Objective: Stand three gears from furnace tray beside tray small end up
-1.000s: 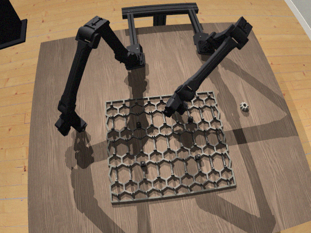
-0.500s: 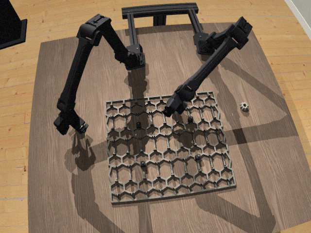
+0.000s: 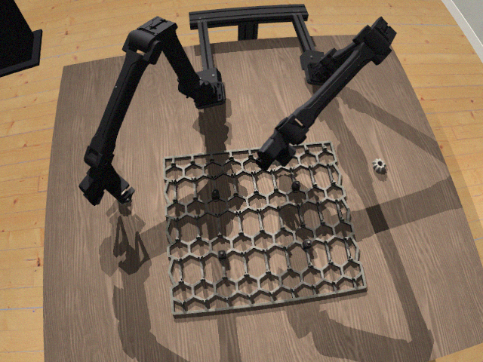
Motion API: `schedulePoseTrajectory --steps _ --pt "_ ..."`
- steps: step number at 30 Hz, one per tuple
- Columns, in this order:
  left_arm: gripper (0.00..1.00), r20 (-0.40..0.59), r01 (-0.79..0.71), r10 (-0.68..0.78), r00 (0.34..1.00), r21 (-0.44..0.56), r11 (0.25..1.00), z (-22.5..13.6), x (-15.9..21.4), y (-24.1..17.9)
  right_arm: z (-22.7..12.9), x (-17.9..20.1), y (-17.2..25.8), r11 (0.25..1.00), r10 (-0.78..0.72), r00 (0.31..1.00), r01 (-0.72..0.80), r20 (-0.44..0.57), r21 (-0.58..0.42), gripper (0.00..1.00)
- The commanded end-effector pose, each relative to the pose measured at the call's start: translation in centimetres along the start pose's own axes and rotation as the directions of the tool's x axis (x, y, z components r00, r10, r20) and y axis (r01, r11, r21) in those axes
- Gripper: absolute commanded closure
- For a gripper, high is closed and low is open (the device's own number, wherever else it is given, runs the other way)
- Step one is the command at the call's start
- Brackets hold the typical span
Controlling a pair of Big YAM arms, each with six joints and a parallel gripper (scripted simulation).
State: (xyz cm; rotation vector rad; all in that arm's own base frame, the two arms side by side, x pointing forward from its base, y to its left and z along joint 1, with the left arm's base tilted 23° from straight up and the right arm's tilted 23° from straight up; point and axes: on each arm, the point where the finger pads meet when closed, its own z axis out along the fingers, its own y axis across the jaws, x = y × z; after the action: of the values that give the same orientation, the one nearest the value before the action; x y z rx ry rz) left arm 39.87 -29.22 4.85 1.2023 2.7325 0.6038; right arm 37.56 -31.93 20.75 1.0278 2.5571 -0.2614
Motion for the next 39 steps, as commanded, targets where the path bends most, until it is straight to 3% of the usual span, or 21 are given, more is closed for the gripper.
schedulePoseTrajectory --steps 1,4,5,6,10,16,19,21,25,32,36,39 --pt "0.46 0.073 0.034 -0.033 0.997 -0.006 0.999 -3.9 -3.1 0.2 -3.7 -2.1 0.8 1.000 0.000 0.998 0.001 0.055 -0.008 0.00" --pt "0.46 0.073 0.033 -0.033 0.997 -0.006 0.999 -3.9 -3.2 0.1 -3.8 -2.0 0.8 1.000 -0.001 0.999 0.002 0.051 -0.008 0.00" --pt "0.46 0.067 0.048 -0.048 0.997 -0.005 0.999 -3.6 -3.1 0.9 -2.2 -1.1 0.9 1.000 -0.019 1.000 0.019 0.025 -0.005 0.00" --pt "0.46 0.043 0.037 -0.037 0.998 -0.005 0.999 -2.3 -2.9 1.4 -2.3 -1.4 0.9 1.000 -0.028 0.999 0.028 0.045 -0.006 0.00" --pt "0.46 0.081 -0.011 0.011 0.997 -0.005 1.000 -3.2 -1.7 4.0 -2.9 -0.8 0.8 0.999 -0.040 0.990 0.042 0.132 -0.007 0.00" --pt "0.46 0.061 -0.086 0.086 0.994 0.000 0.996 -0.3 6.3 14.2 -4.3 -0.7 0.8 0.998 -0.055 0.917 0.062 0.395 -0.006 0.00" --pt "0.46 0.074 -0.103 0.104 0.992 -0.008 0.995 0.1 11.2 19.0 -4.7 -0.6 0.7 0.998 -0.056 0.882 0.067 0.469 -0.006 0.00" --pt "0.46 0.074 -0.103 0.104 0.992 -0.008 0.995 0.1 11.2 19.0 -4.7 -0.6 0.7 0.998 -0.056 0.882 0.067 0.469 -0.006 0.00" --pt "0.46 0.072 -0.112 0.114 0.991 -0.027 0.993 1.1 19.9 24.1 -5.2 -0.4 0.2 0.998 -0.049 0.830 0.061 0.555 -0.002 0.00" --pt "0.46 0.050 -0.103 0.107 0.993 -0.065 0.993 2.0 30.9 26.9 -5.1 -0.6 0.2 0.998 -0.046 0.797 0.060 0.602 -0.003 0.00" --pt "0.46 0.038 -0.089 0.092 0.995 -0.080 0.993 2.2 34.3 27.0 -5.5 -1.0 0.2 0.998 -0.040 0.791 0.056 0.611 -0.006 0.00" --pt "0.46 0.041 -0.060 0.064 0.997 -0.077 0.995 2.3 34.5 26.9 -5.5 -1.0 0.2 0.998 -0.040 0.791 0.056 0.611 -0.006 0.00"
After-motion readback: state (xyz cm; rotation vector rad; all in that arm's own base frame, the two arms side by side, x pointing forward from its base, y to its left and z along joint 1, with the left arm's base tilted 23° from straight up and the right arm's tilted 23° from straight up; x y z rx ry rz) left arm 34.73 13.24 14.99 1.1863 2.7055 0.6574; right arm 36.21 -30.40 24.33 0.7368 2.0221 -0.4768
